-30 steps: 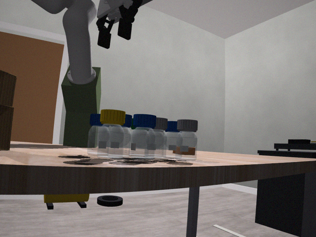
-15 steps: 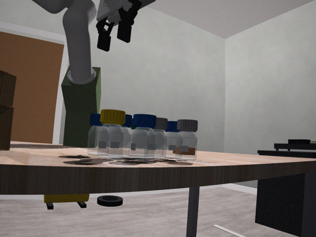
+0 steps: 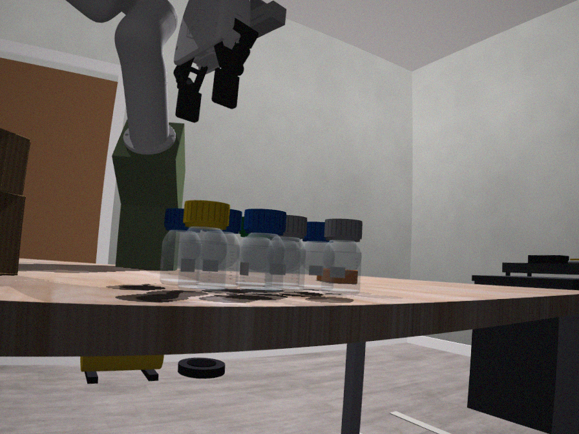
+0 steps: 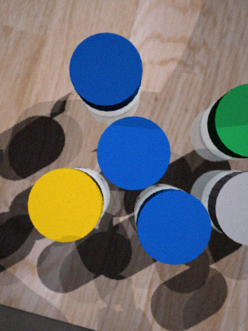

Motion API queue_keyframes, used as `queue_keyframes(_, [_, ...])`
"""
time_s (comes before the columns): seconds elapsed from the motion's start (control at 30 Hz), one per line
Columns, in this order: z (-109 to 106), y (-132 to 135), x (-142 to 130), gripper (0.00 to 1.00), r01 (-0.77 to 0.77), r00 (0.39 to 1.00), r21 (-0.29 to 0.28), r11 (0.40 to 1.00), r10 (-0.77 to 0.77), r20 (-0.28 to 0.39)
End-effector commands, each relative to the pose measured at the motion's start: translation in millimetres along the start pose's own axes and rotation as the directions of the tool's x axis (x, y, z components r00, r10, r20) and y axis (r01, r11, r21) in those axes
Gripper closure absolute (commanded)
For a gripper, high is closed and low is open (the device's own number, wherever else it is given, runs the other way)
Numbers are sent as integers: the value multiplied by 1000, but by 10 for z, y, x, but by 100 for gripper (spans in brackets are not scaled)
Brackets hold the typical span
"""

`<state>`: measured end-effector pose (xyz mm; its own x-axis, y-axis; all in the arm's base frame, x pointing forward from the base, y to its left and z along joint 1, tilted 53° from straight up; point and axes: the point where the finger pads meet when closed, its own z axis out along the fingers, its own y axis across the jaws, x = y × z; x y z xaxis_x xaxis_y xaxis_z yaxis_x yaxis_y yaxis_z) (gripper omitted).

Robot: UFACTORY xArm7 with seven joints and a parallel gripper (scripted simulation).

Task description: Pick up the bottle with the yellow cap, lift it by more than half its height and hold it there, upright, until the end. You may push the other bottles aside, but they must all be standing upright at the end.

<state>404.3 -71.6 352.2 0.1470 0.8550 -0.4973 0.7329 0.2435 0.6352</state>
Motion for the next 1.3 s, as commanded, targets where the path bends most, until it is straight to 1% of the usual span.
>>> queue_keyframes(0.0, [263, 34, 1, 21, -6, 1000, -5, 1000, 6, -1])
queue_keyframes(0.1, [371, 22, -4, 21, -7, 1000, -5, 1000, 7, -1])
queue_keyframes(0.13, [443, 12, -8, 21, -8, 1000, -5, 1000, 8, -1])
queue_keyframes(0.2, [443, 12, -8, 21, -8, 1000, -5, 1000, 8, -1])
queue_keyframes(0.23, [511, -2, -11, 21, -8, 1000, -4, 1000, 8, -1])
queue_keyframes(0.3, [569, -15, -15, 21, -8, 1000, -3, 1000, 8, -1])
queue_keyframes(0.53, [706, -52, -27, 21, -8, 1000, -2, 1000, 8, -1])
queue_keyframes(0.77, [742, -64, -31, 21, -8, 1000, -1, 1000, 8, -1])
queue_keyframes(0.8, [670, -62, -30, 21, -7, 1000, 0, 1000, 7, -1])
queue_keyframes(1.1, [755, -59, -21, 21, -8, 1000, -1, 1000, 8, -2])
queue_keyframes(1.27, [755, -59, -21, 21, -8, 1000, -1, 1000, 8, -2])
